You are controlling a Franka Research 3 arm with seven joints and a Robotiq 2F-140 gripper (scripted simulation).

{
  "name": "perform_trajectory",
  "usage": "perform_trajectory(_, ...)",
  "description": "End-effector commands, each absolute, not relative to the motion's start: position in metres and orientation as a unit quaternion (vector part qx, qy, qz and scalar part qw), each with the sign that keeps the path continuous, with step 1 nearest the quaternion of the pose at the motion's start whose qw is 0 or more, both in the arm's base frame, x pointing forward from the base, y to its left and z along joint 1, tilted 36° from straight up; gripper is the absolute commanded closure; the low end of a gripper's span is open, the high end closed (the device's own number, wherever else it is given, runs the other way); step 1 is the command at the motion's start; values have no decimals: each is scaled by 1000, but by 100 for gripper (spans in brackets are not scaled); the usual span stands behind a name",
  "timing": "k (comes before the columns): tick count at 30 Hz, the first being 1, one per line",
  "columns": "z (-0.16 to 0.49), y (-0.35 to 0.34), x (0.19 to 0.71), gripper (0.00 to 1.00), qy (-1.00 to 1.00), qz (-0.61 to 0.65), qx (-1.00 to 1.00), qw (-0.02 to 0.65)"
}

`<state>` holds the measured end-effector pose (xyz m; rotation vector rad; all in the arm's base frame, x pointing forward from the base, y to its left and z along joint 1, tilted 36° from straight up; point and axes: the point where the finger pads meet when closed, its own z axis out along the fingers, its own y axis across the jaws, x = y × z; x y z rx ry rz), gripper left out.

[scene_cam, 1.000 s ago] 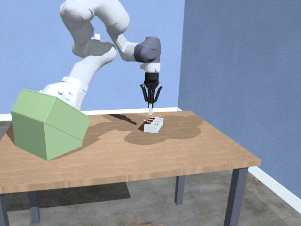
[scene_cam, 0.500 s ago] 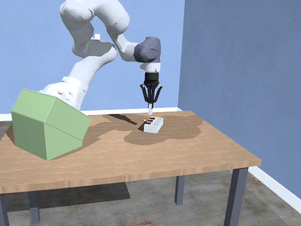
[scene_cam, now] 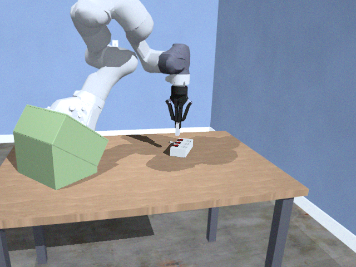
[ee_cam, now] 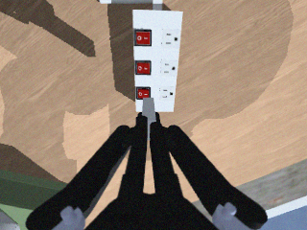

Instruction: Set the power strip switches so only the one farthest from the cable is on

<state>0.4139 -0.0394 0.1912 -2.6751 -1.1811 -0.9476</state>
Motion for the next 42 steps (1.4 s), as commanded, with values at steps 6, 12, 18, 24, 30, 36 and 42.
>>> perform_trajectory(6,188,-38,416,100,-387,-308,-868,33)
perform_trajectory(12,183,-36,419,100,-387,-308,-868,33)
perform_trajectory(18,177,-34,423,100,-387,-308,-868,33)
perform_trajectory(24,172,-32,425,100,-387,-308,-868,33)
perform_trajectory(30,166,-30,429,100,-387,-308,-868,33)
perform_trajectory(36,161,-28,432,100,-387,-308,-868,33)
perform_trajectory(42,159,-27,434,100,-387,-308,-868,33)
